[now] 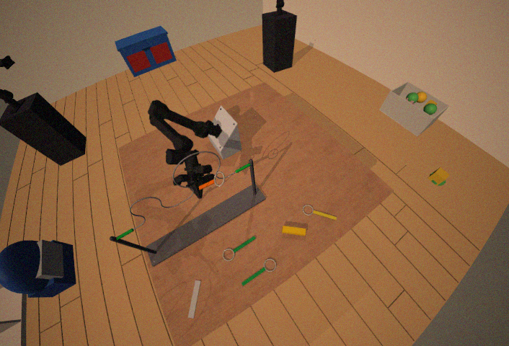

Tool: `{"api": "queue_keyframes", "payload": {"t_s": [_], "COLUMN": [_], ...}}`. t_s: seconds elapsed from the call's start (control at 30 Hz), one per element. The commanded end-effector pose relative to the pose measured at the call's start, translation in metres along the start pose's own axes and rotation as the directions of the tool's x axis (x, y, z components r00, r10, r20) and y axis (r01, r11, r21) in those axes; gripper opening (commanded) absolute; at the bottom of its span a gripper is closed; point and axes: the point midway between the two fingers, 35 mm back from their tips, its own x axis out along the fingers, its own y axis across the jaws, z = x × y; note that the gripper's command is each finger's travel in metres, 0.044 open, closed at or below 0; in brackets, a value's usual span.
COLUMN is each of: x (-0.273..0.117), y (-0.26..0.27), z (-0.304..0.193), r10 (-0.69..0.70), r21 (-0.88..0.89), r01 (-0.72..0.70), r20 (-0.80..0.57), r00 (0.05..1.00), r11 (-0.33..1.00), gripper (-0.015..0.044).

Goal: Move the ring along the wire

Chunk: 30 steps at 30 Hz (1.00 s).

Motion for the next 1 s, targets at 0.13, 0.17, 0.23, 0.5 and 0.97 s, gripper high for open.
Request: {"api": "queue_keyframes", "payload": {"t_s": [0.13, 0.17, 0.23, 0.5, 0.97], "x": [0.002, 0.002, 0.002, 0.002, -0.003], "y": [0.03, 0.033, 0.04, 0.067, 0.109], "z": [0.003, 0.004, 0.005, 0.013, 0.034], "r10": [0.072, 0.08, 0.096, 0.157, 0.238], "r21": [0.138, 0.158, 0.194, 0.338, 0.544], "r01": [-0.075, -0.085, -0.103, -0.175, -0.287], "r20": [0.031, 0.035, 0.043, 0.081, 0.159], "r00": [0.997, 0.996, 0.994, 0.984, 0.958], "r11": [0.988, 0.984, 0.976, 0.925, 0.788], "gripper": [-0.015, -0.015, -0.015, -0.015, -0.015]}}
